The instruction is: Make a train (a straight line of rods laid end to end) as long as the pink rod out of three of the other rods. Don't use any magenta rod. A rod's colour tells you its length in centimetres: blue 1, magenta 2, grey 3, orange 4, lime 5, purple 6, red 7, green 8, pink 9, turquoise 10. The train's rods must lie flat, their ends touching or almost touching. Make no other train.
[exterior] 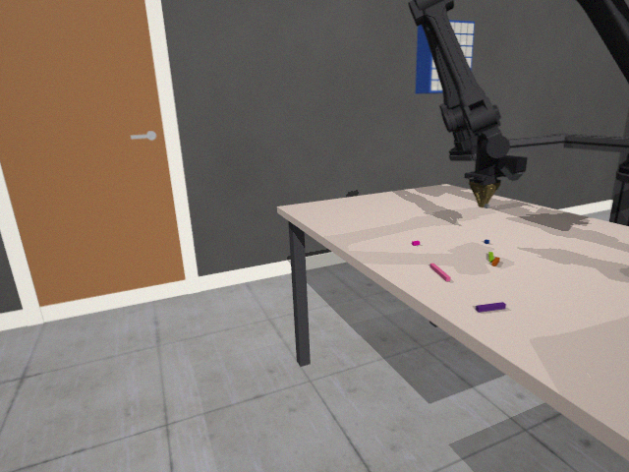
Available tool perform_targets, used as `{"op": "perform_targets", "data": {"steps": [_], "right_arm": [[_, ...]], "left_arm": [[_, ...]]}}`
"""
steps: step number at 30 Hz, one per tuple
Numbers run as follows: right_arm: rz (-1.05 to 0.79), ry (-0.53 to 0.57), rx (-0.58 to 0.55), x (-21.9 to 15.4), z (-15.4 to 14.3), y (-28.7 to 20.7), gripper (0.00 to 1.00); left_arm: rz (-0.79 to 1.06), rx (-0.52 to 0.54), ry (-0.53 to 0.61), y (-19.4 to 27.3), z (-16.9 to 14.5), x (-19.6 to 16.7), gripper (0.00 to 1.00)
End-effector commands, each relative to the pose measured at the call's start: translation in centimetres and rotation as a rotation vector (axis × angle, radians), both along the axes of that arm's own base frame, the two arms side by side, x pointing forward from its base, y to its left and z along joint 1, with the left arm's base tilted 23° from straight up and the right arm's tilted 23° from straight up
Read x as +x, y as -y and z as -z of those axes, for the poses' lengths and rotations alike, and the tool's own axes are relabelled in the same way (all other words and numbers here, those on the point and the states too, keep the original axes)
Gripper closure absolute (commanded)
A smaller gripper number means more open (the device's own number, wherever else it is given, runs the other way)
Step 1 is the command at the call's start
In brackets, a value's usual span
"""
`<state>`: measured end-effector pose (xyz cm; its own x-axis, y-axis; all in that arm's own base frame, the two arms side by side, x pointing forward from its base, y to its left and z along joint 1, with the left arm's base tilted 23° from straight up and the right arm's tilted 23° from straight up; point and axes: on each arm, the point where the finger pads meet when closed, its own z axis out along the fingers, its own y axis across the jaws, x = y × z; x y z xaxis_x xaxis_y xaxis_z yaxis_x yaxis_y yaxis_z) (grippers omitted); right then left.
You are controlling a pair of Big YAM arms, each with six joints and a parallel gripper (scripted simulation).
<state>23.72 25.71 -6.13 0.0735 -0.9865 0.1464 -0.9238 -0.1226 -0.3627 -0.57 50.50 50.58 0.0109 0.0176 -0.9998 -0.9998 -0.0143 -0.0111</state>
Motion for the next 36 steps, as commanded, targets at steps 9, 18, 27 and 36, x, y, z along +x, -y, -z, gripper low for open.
{"op": "perform_targets", "data": {"steps": [9, 18, 27, 36], "right_arm": [[-0.006, 0.008, 0.008, 0.9, 0.2, -0.5, 0.96], [-0.006, 0.007, 0.014, 2.0, 2.3, -0.6, 0.96], [-0.006, 0.008, 0.013, 3.5, 5.6, -0.2, 0.96], [-0.006, 0.006, 0.01, 4.2, 7.7, 0.2, 0.96]], "left_arm": [[-0.009, 0.088, -0.013, 0.2, -4.8, -0.5, 0.0], [-0.009, 0.088, -0.013, 0.2, -4.8, -0.5, 0.0], [-0.009, 0.088, -0.013, 0.2, -4.8, -0.5, 0.0], [-0.009, 0.088, -0.013, 0.2, -4.8, -0.5, 0.0]]}}
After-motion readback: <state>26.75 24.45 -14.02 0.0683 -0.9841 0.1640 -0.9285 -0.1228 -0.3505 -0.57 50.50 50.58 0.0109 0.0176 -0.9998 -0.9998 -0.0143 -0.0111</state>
